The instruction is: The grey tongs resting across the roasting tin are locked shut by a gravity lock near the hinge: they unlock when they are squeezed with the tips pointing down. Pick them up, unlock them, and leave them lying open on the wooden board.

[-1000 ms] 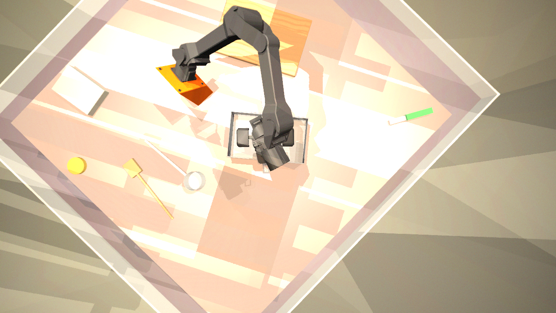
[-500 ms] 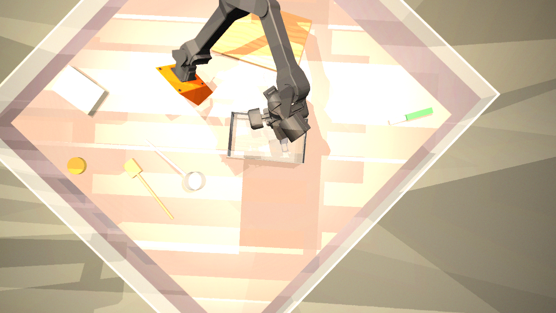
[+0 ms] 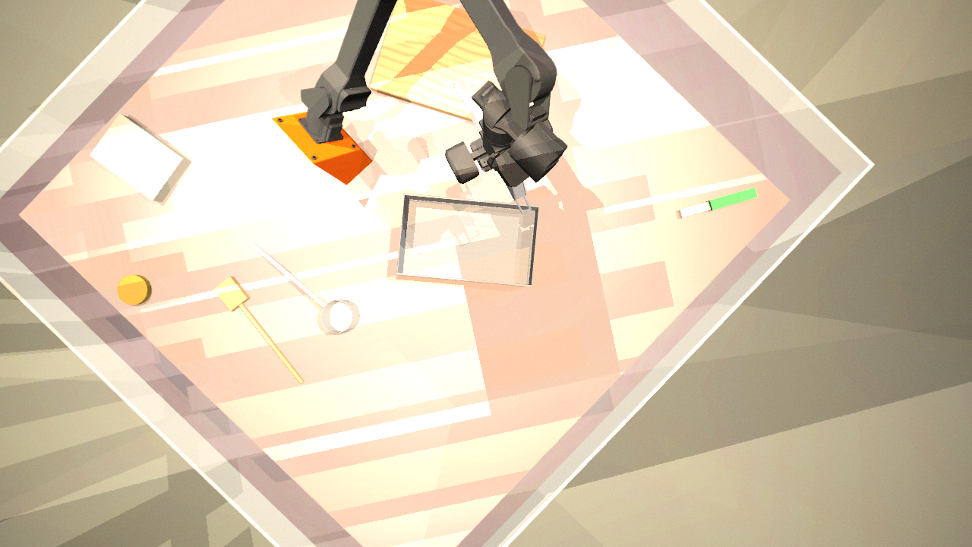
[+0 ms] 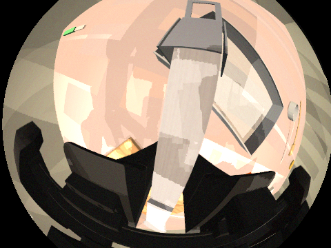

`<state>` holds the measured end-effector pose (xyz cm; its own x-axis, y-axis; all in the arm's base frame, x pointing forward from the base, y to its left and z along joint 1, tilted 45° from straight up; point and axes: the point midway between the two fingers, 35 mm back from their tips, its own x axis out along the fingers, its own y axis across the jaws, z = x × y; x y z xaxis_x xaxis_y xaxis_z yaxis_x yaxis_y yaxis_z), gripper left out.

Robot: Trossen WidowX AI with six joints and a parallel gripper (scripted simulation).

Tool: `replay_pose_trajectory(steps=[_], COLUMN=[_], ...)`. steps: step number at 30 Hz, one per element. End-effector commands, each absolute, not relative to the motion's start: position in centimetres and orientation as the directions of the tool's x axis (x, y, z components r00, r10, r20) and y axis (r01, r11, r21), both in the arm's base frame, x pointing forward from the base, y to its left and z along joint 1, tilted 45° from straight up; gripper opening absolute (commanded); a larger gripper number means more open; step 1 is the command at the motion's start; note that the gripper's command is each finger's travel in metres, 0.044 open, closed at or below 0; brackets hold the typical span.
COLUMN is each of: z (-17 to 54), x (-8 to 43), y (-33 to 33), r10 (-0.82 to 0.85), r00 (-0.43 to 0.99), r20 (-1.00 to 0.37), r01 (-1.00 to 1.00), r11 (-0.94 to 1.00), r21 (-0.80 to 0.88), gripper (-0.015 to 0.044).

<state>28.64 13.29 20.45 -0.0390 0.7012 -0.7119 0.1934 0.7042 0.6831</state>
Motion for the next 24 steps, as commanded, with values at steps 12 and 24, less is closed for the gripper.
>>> replay_pose_trajectory(steps=[12,24], z=[24.3,25.4], x=[23.8,19.8], y=[14.9,17.5], r10=[0.707,0.664], r00=[-0.045,-0.059], r20=[-0.705,-0.746], r01=[0.031,-0.096], r11=[0.707,0.74], r21=[0.707,0.666], gripper=[-0.015,-0.015])
